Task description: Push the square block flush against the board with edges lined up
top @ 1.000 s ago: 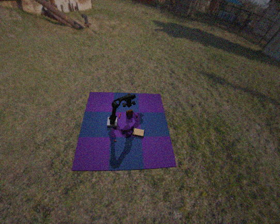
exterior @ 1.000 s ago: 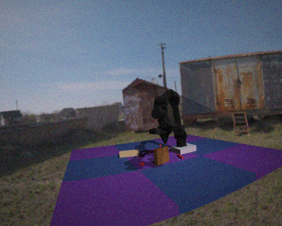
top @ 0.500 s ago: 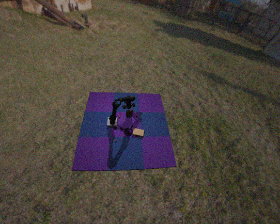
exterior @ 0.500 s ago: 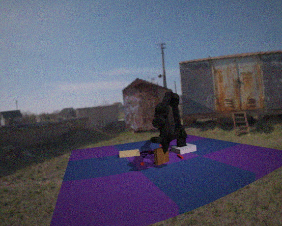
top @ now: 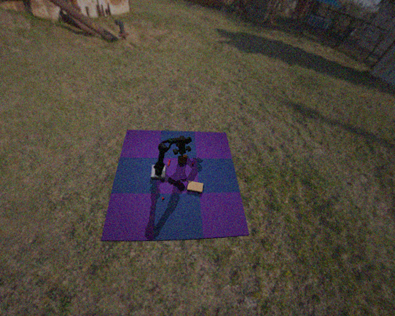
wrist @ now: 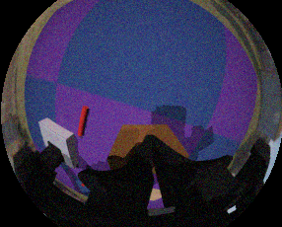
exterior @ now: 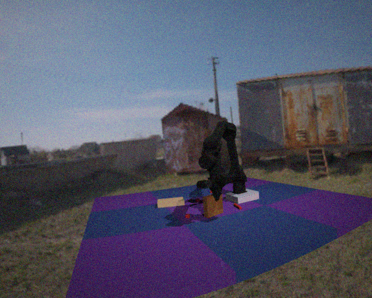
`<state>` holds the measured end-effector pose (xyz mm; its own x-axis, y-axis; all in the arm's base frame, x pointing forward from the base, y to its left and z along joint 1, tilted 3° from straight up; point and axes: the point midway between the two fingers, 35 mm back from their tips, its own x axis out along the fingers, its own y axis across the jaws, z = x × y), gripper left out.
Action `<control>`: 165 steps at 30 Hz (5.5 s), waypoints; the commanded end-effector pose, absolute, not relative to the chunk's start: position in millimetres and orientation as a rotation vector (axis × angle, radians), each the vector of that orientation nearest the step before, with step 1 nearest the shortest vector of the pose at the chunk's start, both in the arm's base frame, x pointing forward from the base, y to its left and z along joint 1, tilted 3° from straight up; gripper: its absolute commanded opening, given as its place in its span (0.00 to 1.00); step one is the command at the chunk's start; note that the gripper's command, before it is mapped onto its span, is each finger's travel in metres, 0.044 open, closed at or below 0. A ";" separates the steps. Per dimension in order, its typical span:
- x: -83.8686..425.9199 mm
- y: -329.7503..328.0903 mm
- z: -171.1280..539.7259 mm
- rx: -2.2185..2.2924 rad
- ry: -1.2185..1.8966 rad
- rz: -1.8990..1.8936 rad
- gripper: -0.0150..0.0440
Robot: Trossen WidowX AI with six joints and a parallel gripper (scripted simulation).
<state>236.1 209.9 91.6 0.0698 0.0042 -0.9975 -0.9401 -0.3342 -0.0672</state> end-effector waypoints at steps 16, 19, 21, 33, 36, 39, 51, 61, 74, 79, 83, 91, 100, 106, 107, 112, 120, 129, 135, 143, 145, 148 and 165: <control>242.8 194.5 91.6 -1.499 0.981 1.394 0.25; 243.6 192.3 91.7 -1.499 0.981 1.394 0.25; 244.2 190.9 91.7 -1.499 0.981 1.394 0.25; 247.4 182.0 91.9 -1.500 0.982 1.393 0.25; 248.1 179.7 92.0 -1.500 0.982 1.393 0.25; 248.9 177.4 92.0 -1.501 0.982 1.393 0.25; 251.6 168.3 92.2 -1.501 0.983 1.392 0.25; 248.4 179.6 92.0 -1.500 0.982 1.393 0.25; 241.4 199.7 91.5 -1.499 0.981 1.394 0.25; 238.3 207.4 91.3 -1.498 0.980 1.395 0.25; 235.7 213.2 91.1 -1.498 0.980 1.395 0.25; 232.3 208.7 141.0 -1.498 0.980 1.395 0.25; 232.3 208.7 141.0 -1.498 0.980 1.395 0.25; 232.3 208.7 141.0 -1.498 0.980 1.395 0.25; 232.3 208.7 141.0 -1.498 0.980 1.395 0.25; 232.3 208.7 141.0 -1.498 0.980 1.395 0.25; 232.3 208.7 141.0 -1.498 0.980 1.395 0.25; 261.2 206.5 100.7 -1.499 0.978 1.395 0.25; 276.7 201.8 76.3 -1.500 0.979 1.391 0.25; 280.8 202.0 21.5 -1.501 0.979 1.391 0.25; 280.8 202.0 21.5 -1.501 0.979 1.391 0.25; 280.8 201.8 21.5 -1.501 0.979 1.391 0.25; 286.1 190.9 21.8 -1.501 0.980 1.391 0.25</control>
